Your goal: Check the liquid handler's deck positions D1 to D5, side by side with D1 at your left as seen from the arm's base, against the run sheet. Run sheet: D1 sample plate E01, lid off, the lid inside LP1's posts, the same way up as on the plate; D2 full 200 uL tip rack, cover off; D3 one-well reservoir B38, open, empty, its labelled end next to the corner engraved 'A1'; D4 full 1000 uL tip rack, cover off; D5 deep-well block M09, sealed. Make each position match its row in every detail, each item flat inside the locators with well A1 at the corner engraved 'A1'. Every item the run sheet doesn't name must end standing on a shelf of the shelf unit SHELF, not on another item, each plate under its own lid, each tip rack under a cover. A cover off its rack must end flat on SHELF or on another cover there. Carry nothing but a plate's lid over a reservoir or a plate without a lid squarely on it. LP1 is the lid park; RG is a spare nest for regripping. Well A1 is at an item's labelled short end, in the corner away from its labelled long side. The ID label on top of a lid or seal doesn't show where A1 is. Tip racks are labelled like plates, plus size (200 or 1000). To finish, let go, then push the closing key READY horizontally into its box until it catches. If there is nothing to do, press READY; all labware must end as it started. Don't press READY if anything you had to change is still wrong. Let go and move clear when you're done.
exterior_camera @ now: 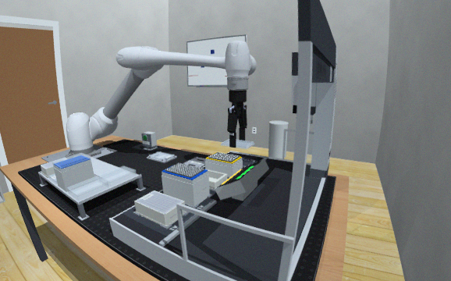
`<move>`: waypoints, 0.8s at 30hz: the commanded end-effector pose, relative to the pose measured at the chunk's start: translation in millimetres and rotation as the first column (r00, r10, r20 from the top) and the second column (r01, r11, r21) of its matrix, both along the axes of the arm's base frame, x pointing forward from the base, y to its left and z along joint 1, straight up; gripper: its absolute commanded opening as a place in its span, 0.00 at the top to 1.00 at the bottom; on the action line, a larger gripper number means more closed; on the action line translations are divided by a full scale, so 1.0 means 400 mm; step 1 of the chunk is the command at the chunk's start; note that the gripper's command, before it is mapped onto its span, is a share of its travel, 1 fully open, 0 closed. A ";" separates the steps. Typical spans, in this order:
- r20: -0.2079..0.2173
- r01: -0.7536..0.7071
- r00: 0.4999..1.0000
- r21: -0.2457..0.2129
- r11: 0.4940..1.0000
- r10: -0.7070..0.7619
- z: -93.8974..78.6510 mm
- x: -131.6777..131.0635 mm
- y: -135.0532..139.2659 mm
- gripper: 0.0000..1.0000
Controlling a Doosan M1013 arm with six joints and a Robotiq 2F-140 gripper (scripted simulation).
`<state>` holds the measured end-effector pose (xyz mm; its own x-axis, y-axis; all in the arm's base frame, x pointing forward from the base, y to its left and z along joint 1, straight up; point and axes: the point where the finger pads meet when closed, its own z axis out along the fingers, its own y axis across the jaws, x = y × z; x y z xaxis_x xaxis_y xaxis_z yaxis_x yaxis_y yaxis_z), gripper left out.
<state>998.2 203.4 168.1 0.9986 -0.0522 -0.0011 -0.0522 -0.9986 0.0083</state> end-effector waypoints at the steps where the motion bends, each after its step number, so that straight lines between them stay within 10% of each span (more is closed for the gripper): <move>1: 0.002 0.000 1.000 0.001 1.000 0.000 -0.004 0.001 0.000 0.90; 24: 0.002 0.000 1.000 0.001 1.000 0.000 -0.092 0.001 0.000 0.90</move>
<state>998.1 203.1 132.9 0.9986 -0.0522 -0.0010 -0.0521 -0.9986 0.0083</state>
